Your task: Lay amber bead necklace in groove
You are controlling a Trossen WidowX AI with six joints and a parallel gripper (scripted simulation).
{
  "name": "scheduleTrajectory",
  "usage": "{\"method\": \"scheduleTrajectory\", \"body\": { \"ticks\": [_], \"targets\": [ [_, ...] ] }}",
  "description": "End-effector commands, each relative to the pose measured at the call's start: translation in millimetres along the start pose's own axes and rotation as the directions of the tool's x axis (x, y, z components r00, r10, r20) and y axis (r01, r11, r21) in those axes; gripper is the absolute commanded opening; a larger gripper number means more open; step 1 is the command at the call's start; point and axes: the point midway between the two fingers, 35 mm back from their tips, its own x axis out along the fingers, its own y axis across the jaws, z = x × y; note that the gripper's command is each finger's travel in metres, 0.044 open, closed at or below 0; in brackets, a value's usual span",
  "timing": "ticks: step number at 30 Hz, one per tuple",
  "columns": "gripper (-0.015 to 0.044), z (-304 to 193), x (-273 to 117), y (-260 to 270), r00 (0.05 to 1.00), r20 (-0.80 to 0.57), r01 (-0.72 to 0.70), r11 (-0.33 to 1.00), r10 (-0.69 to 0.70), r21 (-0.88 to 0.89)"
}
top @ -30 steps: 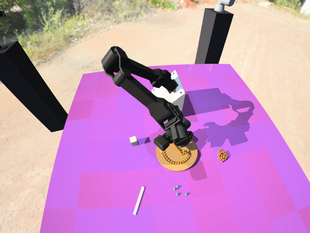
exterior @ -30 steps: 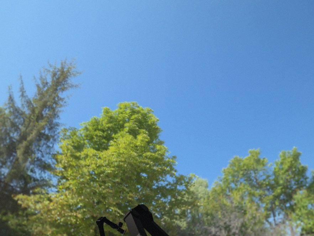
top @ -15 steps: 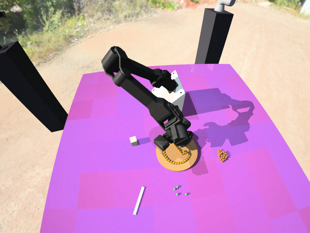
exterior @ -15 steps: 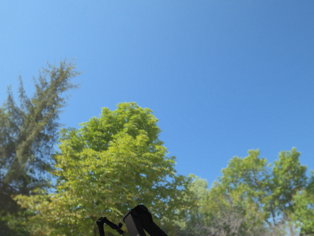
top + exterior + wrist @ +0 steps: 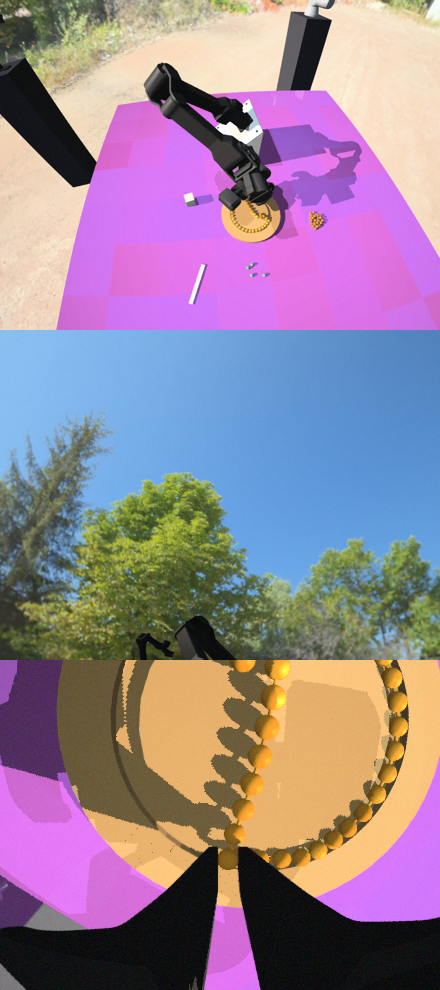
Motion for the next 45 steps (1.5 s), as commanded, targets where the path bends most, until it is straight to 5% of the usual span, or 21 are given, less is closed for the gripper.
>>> {"method": "scheduleTrajectory", "body": {
  "ticks": [1,10,27,45],
  "targets": [
    [0.0,-5.2,0.6,4.8,1.0,-0.004,-0.001,1.0,0.001,0.0],
    [0.0,-5.3,8.5,4.9,1.0,-0.004,-0.001,1.0,0.001,0.0],
    [0.044,-4.8,2.4,3.7,1.0,-0.004,0.004,1.0,-0.004,-0.001],
    [0.044,-4.8,0.5,3.7,1.0,-0.004,-0.001,1.0,0.001,0.001]
  ]
}}
